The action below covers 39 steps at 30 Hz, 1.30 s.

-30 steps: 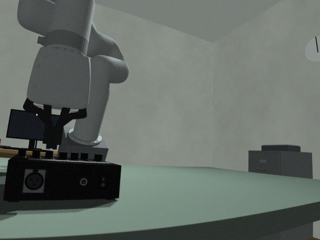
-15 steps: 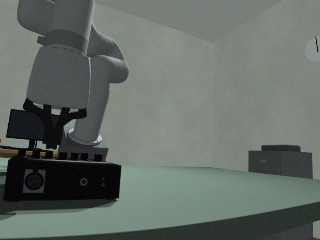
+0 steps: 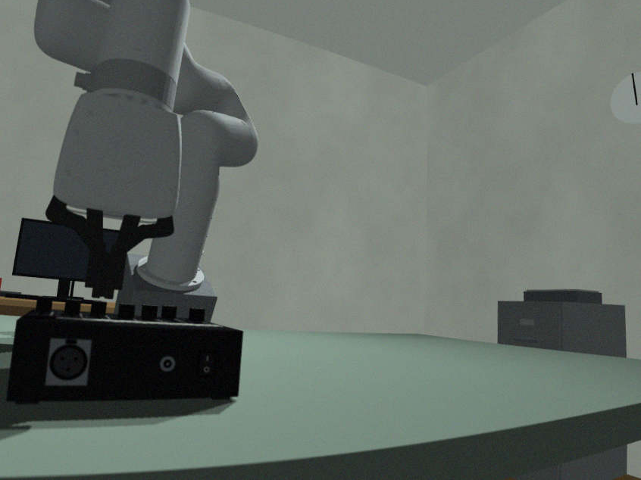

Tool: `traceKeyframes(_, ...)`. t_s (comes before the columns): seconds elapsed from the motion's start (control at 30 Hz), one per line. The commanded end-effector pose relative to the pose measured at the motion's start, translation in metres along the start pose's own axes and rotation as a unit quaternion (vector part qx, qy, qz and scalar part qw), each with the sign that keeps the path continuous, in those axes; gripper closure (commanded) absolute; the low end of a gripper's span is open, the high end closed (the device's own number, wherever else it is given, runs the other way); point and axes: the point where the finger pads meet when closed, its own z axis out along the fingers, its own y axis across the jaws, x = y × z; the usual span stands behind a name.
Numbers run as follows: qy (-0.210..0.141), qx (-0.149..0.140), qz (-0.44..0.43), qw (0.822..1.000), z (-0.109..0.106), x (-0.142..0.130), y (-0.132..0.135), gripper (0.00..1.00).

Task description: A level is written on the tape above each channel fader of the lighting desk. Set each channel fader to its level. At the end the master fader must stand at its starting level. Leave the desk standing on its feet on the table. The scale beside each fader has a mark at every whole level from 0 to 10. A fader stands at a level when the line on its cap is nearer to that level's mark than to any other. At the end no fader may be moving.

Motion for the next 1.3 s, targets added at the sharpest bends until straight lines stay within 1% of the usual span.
traceKeyframes(0.0,-0.001,0.001,0.0,1.0,-0.001,-0.001,0.0,1.0)
traceKeyframes(0.77,-0.001,0.001,0.0,1.0,0.001,-0.001,0.0,1.0)
traceKeyframes(1.27,-0.001,0.001,0.0,1.0,0.011,-0.001,-0.001,1.0)
